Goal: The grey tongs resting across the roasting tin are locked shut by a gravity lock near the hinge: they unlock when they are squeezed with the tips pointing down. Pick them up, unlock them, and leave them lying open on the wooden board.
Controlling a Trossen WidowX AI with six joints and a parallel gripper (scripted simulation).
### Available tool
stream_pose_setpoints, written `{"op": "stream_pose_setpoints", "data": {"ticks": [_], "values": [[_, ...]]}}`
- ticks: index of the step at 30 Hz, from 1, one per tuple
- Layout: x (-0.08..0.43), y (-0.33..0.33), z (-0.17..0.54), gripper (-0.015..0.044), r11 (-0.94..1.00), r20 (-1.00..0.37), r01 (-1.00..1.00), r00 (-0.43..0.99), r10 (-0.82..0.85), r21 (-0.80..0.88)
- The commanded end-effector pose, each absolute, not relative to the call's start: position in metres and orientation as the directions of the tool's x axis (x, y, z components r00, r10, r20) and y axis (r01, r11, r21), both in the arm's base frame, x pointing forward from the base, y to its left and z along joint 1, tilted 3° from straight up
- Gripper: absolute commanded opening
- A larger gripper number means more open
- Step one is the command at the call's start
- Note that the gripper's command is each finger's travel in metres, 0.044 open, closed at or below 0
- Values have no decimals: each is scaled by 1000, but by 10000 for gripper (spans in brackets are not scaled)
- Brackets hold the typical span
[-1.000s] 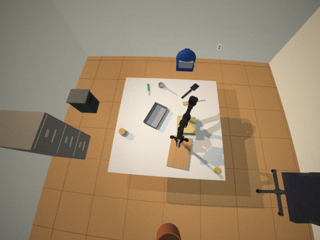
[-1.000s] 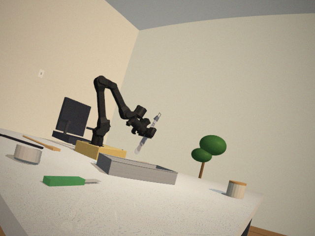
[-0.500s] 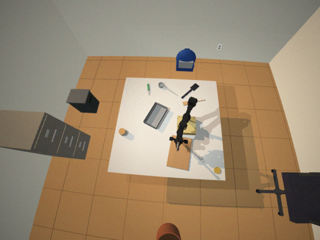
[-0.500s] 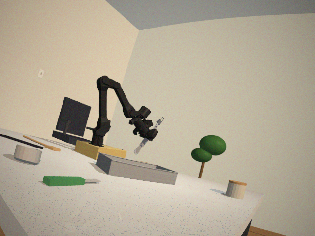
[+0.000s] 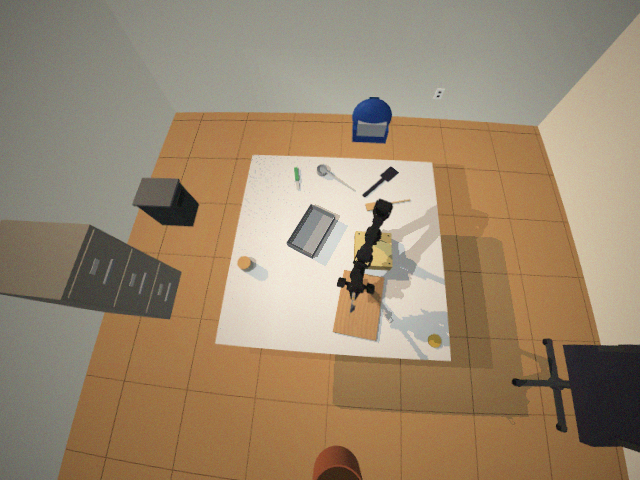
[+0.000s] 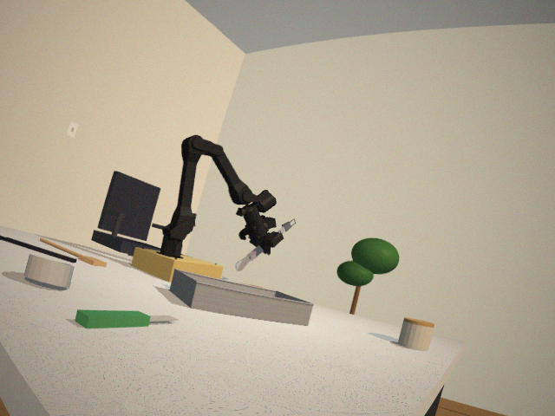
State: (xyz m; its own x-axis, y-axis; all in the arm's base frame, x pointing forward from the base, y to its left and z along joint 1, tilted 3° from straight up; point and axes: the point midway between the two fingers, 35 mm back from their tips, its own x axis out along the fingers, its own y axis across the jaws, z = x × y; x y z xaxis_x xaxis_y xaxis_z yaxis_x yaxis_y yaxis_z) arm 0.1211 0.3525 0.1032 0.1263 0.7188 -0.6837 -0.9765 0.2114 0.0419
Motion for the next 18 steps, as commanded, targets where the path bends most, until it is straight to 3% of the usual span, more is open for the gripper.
{"op": "stream_pose_setpoints", "data": {"ticks": [1, 18], "values": [[123, 359, 103, -150, 212, -716, -977, 123, 687, 36], [124, 366, 90, -150, 218, -871, -975, 79, 484, 33]]}}
